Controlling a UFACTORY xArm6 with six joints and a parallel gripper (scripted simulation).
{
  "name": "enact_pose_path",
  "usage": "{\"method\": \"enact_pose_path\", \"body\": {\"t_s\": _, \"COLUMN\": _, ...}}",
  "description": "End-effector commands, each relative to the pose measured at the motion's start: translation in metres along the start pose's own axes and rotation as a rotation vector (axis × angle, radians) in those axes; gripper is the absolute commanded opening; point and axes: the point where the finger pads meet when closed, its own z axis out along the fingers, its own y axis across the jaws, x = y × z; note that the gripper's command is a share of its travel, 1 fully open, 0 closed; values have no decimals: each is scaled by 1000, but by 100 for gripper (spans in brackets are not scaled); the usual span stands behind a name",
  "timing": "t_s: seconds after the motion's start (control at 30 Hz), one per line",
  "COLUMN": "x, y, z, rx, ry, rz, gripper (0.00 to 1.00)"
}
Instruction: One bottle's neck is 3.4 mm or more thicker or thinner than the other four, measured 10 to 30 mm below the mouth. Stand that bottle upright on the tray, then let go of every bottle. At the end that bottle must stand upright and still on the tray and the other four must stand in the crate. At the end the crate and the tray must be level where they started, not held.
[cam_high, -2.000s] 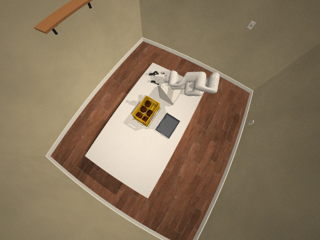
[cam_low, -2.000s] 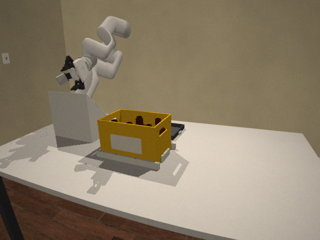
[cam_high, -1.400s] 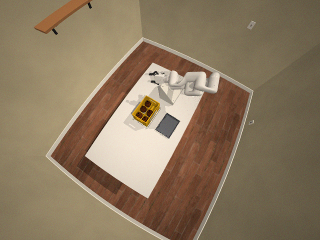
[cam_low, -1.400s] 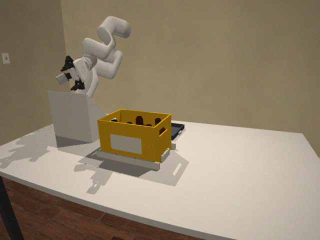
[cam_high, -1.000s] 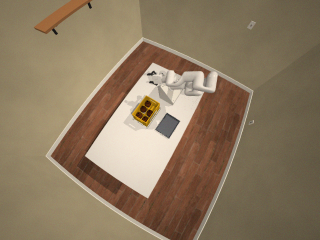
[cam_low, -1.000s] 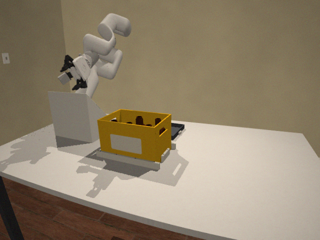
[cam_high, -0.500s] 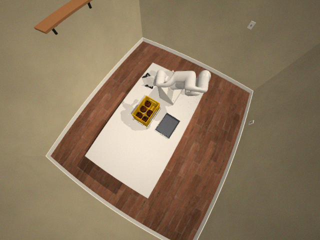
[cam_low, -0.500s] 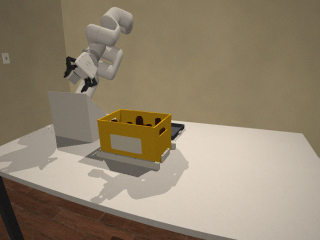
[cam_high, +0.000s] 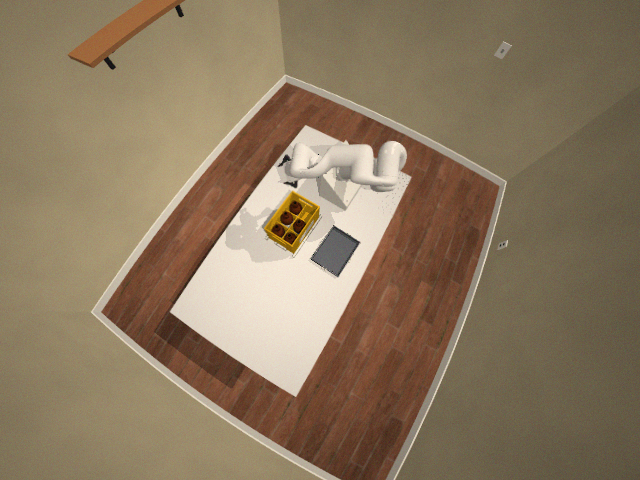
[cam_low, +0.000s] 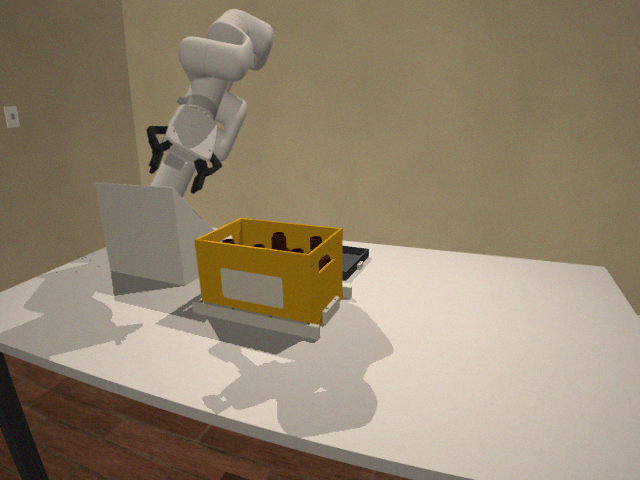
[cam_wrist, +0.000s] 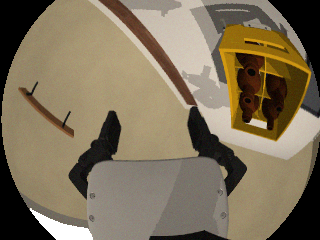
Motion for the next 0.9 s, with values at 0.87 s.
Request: {"method": "enact_pose_path", "body": {"t_s": 0.87, "x": -53, "y": 134, "z": 15, "rx": -426, "ry": 418, "rz": 252, "gripper": 100}}
